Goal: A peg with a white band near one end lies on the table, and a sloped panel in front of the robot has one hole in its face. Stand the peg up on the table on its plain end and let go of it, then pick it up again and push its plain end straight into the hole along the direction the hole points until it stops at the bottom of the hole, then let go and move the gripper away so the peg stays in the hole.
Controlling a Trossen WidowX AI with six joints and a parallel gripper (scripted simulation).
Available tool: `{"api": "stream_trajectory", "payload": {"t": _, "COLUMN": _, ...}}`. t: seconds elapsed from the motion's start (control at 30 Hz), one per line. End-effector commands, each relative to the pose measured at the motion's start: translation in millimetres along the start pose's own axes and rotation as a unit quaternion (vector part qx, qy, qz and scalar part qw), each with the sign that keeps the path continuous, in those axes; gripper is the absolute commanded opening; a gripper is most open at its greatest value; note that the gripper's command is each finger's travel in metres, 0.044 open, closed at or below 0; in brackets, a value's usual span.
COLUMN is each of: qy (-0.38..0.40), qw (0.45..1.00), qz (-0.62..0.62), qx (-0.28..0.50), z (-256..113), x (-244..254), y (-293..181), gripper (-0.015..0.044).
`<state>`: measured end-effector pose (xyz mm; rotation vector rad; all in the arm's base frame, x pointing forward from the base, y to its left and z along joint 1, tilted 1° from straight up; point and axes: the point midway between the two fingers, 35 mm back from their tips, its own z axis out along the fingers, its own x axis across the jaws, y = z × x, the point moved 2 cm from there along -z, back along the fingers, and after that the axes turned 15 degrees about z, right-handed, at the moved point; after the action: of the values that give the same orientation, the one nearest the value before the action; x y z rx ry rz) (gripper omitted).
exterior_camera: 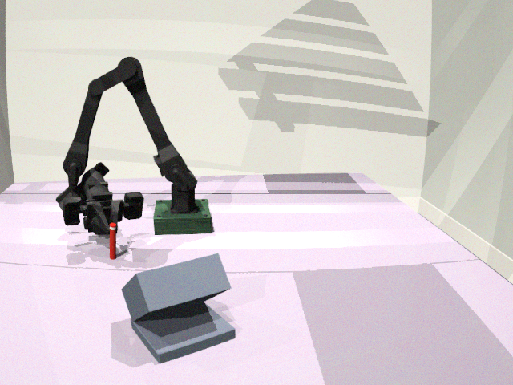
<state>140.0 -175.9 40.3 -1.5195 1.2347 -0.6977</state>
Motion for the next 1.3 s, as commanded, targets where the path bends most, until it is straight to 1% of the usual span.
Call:
{"api": "stream_trajectory", "payload": {"t": 0.0, "qy": 0.0, "qw": 1.0, "qz": 0.0, "qx": 0.0, "z": -0.3, "x": 1.0, "y": 2.4, "gripper": 0.0051}}
{"api": "stream_trajectory", "payload": {"t": 1.27, "qy": 0.014, "qw": 1.0, "qz": -0.001, "qx": 0.009, "z": -7.2, "x": 7.7, "y": 4.7, "gripper": 0.0051}}
